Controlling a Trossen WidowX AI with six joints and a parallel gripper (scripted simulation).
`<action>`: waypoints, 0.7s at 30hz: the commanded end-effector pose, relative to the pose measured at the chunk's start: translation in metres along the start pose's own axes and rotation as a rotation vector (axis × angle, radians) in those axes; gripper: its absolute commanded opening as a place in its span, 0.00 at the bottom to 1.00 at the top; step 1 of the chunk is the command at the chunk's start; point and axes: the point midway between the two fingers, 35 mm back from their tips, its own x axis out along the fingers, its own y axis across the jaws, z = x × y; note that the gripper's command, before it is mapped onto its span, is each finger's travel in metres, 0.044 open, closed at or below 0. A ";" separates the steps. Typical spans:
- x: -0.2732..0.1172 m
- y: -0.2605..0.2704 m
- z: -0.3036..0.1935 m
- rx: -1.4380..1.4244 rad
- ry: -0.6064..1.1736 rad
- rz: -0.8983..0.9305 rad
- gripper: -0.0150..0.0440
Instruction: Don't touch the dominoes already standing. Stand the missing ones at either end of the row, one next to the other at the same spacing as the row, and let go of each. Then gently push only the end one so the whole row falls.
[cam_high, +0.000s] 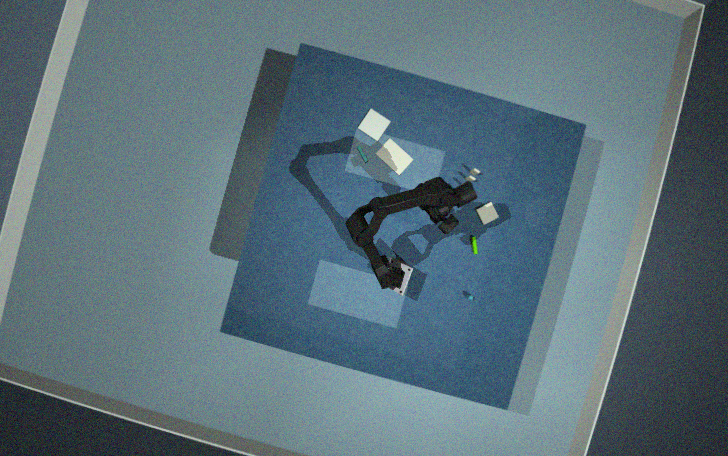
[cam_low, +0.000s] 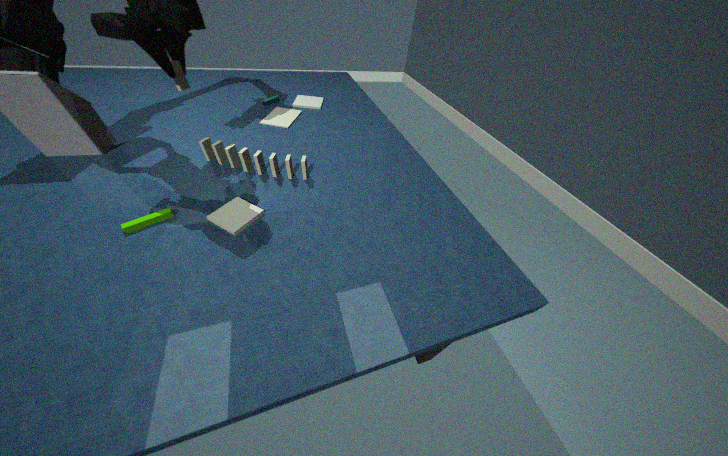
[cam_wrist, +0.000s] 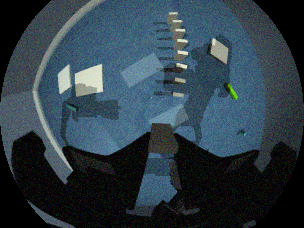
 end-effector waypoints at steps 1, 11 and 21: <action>0.004 -0.041 0.006 0.080 0.011 0.011 0.44; 0.040 -0.042 0.013 0.082 0.007 0.006 0.44; 0.102 -0.042 0.011 0.097 0.012 -0.002 0.44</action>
